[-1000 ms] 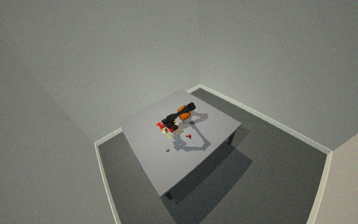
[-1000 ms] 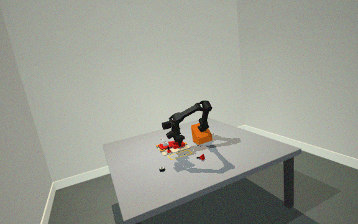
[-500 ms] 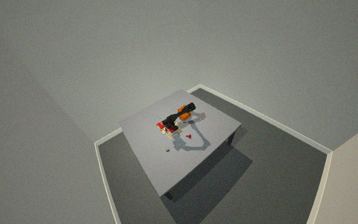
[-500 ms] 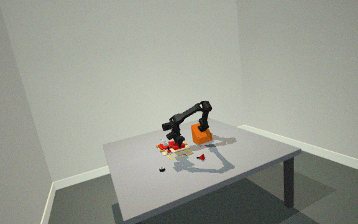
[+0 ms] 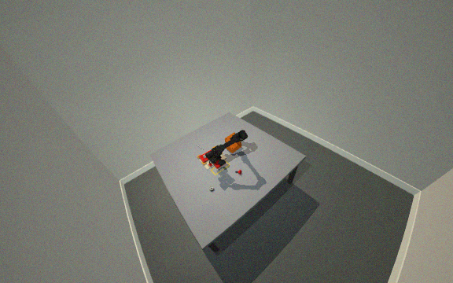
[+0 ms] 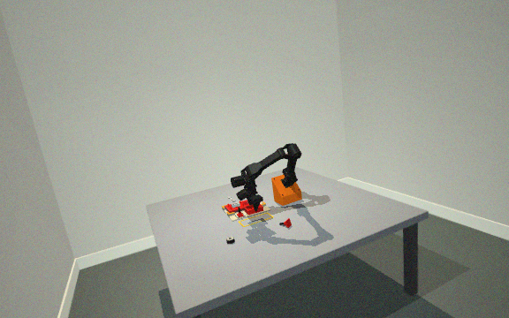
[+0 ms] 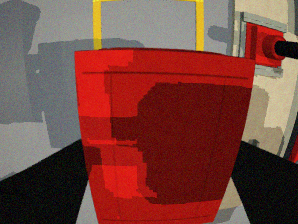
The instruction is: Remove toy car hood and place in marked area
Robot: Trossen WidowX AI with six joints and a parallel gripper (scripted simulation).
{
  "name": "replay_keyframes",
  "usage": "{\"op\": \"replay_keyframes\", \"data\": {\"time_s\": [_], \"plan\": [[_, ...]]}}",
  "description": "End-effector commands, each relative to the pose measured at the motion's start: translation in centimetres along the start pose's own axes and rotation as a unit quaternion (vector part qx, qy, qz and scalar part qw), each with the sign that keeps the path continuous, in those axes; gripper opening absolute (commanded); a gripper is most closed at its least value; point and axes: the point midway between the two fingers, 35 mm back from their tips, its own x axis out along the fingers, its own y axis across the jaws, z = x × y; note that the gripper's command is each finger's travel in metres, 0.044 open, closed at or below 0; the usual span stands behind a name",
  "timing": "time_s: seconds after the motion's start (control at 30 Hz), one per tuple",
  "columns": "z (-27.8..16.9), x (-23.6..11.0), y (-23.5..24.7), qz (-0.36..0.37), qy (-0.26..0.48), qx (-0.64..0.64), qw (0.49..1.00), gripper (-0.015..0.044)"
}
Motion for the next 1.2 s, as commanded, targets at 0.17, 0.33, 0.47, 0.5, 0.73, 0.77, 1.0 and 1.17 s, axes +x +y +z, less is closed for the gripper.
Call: {"op": "replay_keyframes", "data": {"time_s": [0.17,0.33,0.47,0.5,0.73,0.77,1.0,1.17], "plan": [[-0.2,0.7,0.0,0.003,0.003,0.004,1.000,0.0000],[-0.2,1.1,0.0,0.003,0.003,0.004,1.000,0.0000],[-0.2,1.3,0.0,0.003,0.003,0.004,1.000,0.0000],[-0.2,1.4,0.0,0.003,0.003,0.004,1.000,0.0000],[-0.2,1.8,0.0,0.004,0.003,0.004,1.000,0.0000],[-0.2,1.9,0.0,0.004,0.003,0.004,1.000,0.0000],[-0.3,2.3,0.1,0.004,0.003,0.004,1.000,0.0000],[-0.3,2.6,0.1,0.004,0.003,0.004,1.000,0.0000]]}}
